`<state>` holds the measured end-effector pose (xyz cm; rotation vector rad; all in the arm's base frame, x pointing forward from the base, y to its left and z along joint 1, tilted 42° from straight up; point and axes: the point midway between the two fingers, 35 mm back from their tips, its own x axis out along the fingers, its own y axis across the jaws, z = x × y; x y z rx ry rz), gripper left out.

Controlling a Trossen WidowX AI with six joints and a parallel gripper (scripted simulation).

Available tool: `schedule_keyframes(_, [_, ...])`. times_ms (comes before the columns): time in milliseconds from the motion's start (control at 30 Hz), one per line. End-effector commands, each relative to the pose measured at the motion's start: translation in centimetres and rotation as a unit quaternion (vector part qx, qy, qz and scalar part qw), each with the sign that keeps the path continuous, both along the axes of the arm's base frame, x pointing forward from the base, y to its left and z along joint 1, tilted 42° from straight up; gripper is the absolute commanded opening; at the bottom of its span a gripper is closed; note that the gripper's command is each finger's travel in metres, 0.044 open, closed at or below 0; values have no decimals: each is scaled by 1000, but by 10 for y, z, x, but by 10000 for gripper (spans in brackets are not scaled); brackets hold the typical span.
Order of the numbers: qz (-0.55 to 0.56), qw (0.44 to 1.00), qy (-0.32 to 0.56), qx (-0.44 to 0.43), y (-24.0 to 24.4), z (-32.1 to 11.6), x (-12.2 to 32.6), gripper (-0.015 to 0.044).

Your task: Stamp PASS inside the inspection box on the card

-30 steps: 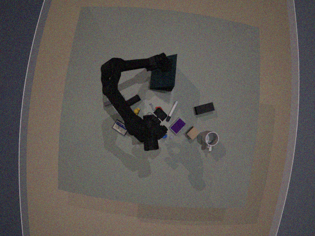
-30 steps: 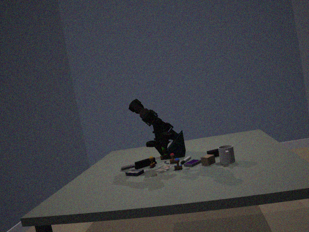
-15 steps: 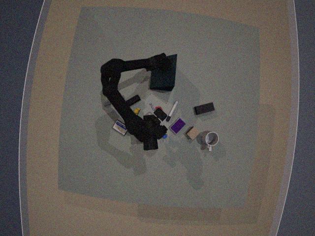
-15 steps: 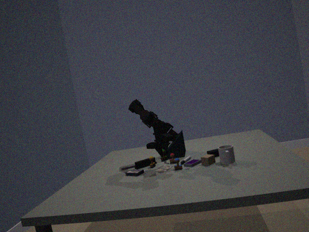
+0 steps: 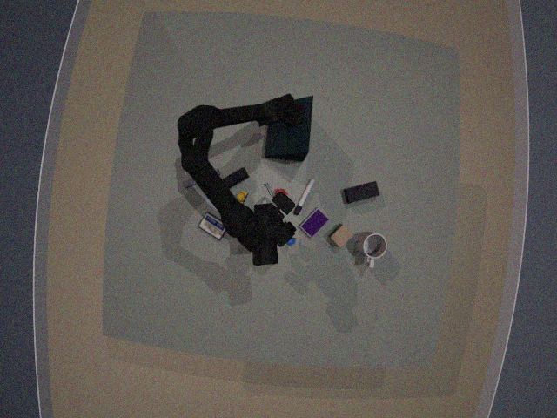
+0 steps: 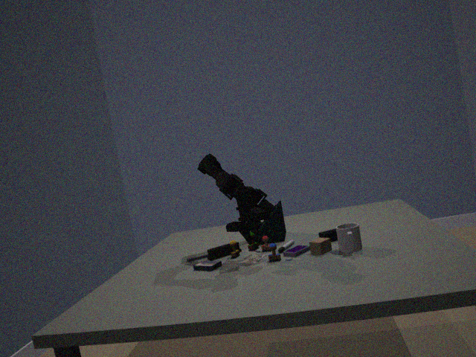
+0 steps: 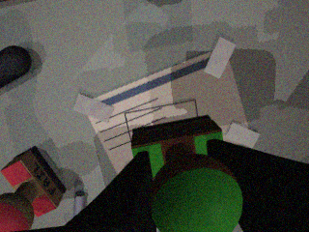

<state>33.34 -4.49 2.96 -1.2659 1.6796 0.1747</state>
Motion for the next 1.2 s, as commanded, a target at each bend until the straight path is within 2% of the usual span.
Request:
schedule_keyframes(0, [-1,1000,5,-2,-4,-4,-2,0])
schedule_keyframes(1167, [0,1000,4,-1,-20,-20,-2,0])
